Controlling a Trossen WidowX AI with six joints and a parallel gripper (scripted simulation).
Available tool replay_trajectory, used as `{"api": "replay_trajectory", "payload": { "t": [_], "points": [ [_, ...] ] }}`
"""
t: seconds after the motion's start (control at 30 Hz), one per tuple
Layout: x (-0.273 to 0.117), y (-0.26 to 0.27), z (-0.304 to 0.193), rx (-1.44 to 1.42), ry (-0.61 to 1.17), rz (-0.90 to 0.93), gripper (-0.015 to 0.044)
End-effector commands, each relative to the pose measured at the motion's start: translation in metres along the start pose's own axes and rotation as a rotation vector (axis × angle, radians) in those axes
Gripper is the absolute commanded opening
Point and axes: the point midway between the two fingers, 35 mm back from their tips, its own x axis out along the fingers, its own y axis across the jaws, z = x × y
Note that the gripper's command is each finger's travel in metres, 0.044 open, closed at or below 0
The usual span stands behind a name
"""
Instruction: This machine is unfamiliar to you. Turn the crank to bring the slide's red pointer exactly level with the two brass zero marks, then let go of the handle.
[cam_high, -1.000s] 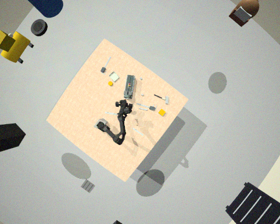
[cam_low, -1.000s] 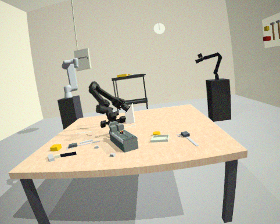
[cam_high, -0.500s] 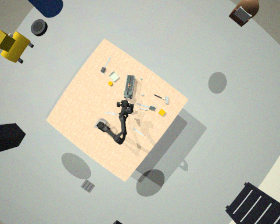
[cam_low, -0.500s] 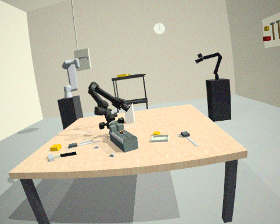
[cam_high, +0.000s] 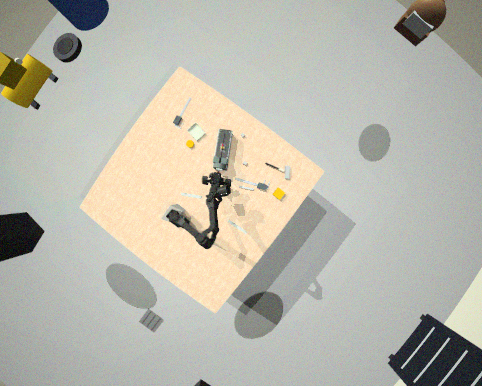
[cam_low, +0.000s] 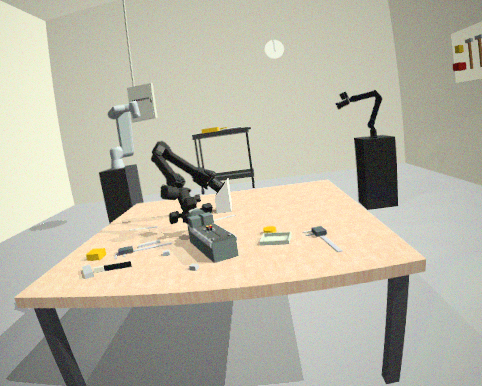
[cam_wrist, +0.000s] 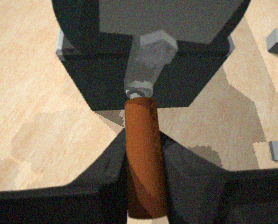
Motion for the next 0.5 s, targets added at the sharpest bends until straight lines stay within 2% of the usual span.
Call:
{"api": "replay_trajectory", "payload": {
  "t": [0.0, 0.47],
  "points": [
    [0.0009, -0.0093, -0.001, 0.004, 0.004, -0.019, 0.0],
    [0.0005, -0.0123, -0.0006, 0.004, 0.004, -0.019, 0.0]
  ]
}}
